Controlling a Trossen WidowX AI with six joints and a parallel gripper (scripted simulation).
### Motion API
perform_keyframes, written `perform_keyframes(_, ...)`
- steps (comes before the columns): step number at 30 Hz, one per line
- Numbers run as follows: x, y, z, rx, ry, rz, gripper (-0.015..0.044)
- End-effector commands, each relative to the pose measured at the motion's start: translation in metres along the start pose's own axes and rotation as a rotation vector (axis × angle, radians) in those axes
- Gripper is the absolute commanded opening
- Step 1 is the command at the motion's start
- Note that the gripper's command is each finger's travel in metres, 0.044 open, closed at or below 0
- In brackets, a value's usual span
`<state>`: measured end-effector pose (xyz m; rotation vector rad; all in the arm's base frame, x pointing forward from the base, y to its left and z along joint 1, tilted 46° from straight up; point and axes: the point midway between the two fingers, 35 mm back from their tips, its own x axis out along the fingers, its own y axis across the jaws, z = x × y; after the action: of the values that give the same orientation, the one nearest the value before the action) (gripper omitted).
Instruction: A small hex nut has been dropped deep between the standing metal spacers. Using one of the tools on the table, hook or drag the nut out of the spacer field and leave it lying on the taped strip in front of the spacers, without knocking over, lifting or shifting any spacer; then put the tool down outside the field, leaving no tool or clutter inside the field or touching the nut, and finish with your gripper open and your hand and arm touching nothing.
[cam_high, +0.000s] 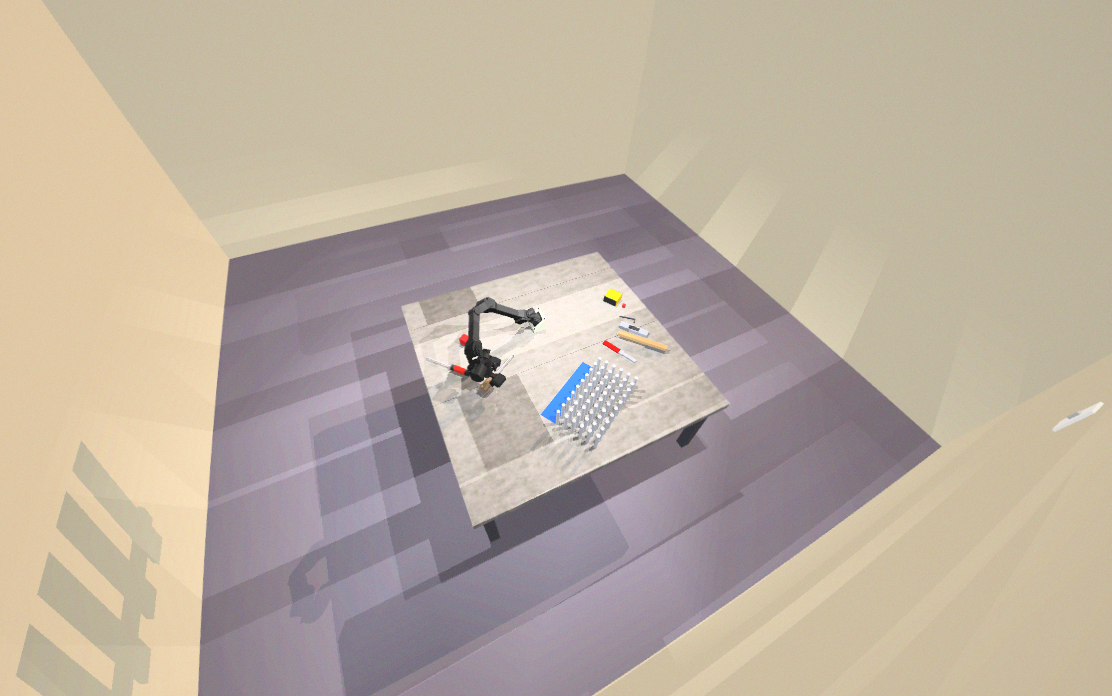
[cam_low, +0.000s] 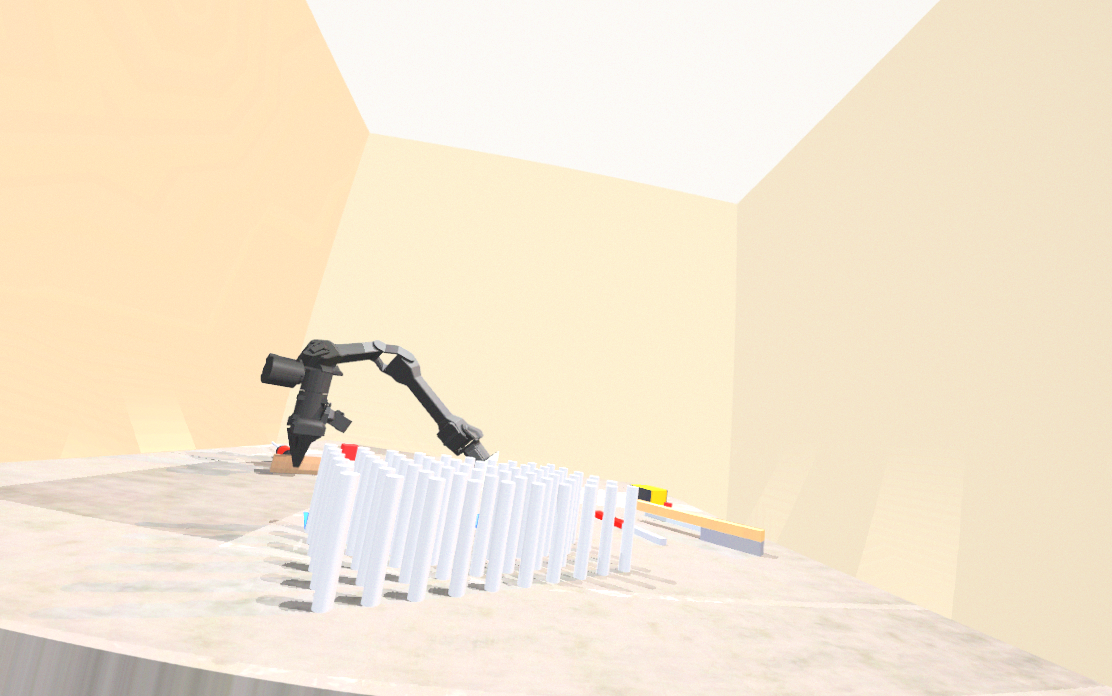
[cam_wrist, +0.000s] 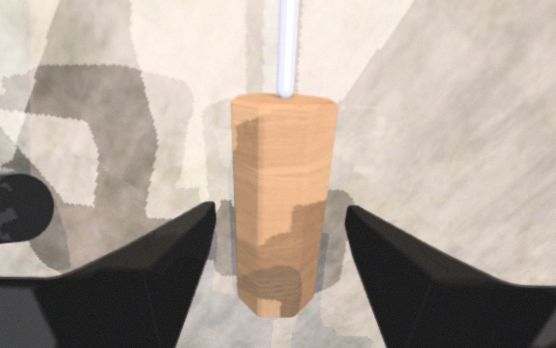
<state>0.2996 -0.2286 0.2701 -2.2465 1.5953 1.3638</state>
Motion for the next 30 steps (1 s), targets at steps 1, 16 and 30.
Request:
perform_keyframes(1, 0.007, 0.001, 0.002, -0.004, -0.005, -0.001, 0.0280)
perform_keyframes(16, 0.013, 0.001, 0.002, -0.005, -0.004, 0.000, 0.0135)
perform_keyframes(30, -0.044, 0.001, 0.001, -0.002, -0.005, 0.000, 0.0000)
